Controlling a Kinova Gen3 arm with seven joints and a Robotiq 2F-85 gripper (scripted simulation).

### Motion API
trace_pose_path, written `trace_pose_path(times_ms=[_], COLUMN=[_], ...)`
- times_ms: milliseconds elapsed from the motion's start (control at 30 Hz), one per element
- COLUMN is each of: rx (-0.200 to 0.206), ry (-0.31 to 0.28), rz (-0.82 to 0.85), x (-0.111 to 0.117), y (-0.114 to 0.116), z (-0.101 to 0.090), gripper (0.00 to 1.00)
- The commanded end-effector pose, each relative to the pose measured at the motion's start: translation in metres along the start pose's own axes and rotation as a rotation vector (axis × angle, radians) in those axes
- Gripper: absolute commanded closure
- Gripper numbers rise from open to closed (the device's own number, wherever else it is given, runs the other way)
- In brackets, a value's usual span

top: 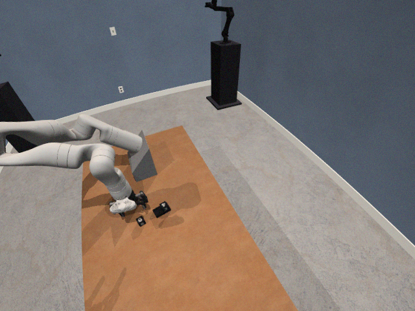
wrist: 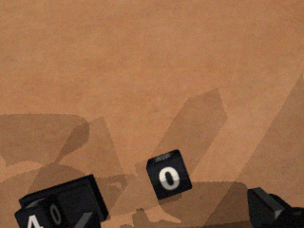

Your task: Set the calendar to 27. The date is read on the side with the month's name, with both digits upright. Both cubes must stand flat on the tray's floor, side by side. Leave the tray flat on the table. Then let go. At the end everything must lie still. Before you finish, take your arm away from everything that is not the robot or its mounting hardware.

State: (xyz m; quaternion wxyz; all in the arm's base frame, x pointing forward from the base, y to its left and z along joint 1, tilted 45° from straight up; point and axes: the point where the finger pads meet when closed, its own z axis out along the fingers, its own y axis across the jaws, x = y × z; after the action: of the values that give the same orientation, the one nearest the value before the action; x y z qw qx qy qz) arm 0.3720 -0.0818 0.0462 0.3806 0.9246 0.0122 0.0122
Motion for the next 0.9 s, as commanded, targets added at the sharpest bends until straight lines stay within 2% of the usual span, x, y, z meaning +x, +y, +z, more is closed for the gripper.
trace_pose_path(times_ms=[0,167,633,700,867], rx=[0.0,0.0,0.0,0.0,0.0], ry=[0.004,0.004,0.002,0.002,0.003], rz=[0.047,0.13,0.622,0.622,0.808], x=[0.0006,0.0004,0.0001,0.0001,0.0003], y=[-0.0008,-0.0008,-0.0009,-0.0009,-0.0008], z=[-0.0009,-0.0004,0.0024,0.0024,0.0032], gripper=[0.0,0.0,0.0,0.0,0.0])
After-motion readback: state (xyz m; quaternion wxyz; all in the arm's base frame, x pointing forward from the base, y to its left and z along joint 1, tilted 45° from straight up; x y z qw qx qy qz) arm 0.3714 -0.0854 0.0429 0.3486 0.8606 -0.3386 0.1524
